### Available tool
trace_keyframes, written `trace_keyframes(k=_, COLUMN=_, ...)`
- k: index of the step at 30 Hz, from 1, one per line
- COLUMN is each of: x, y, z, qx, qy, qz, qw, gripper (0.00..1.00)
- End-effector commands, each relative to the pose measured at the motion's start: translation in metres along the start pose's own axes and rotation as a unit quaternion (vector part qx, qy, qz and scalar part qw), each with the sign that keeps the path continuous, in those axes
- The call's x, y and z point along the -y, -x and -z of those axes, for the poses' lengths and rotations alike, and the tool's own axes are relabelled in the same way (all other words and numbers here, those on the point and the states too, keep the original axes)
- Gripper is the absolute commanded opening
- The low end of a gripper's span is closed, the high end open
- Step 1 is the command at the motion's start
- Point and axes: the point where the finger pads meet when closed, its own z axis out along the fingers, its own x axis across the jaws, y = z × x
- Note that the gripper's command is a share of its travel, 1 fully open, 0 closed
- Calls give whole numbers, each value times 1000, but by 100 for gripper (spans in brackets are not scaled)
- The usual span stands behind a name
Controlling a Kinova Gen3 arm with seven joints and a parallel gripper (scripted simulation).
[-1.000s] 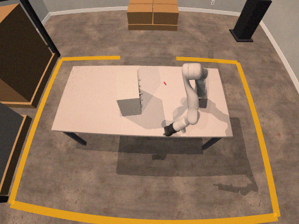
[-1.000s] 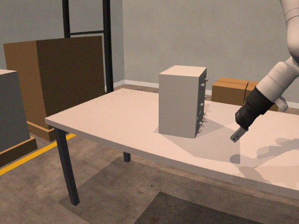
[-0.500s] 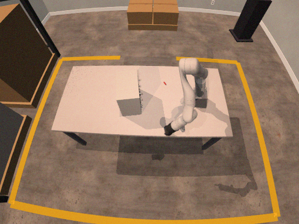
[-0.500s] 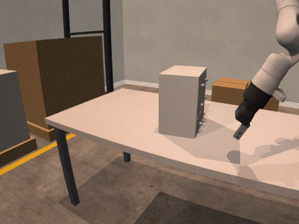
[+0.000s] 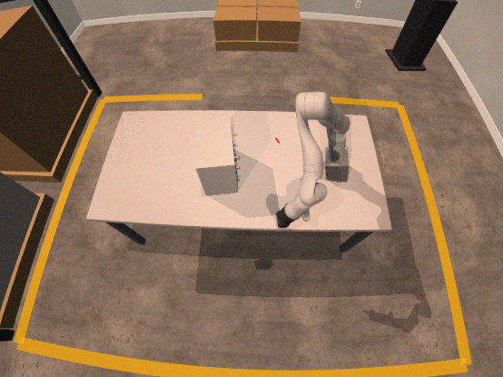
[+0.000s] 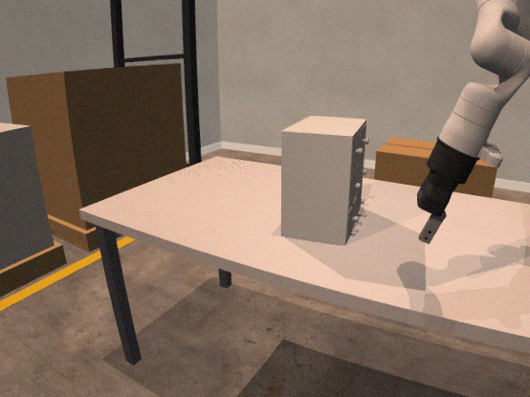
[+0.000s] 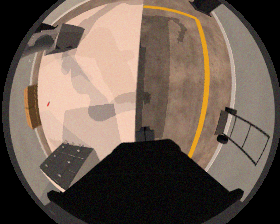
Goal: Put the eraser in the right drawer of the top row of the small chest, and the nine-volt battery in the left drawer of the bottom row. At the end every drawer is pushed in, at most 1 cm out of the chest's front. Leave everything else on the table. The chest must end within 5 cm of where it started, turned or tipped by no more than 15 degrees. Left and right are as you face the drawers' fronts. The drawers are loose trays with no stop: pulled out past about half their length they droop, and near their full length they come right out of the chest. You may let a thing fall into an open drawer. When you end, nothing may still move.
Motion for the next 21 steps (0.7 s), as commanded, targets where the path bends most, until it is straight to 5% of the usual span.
trace_keyframes(k=1, x=-7, y=-2, z=4, qx=-4, qy=-13, qz=-6, qw=1000, gripper=0)
trace_keyframes(k=21, x=-1, y=0, z=17, qx=-1, qy=-78, qz=-3, qw=997, gripper=0)
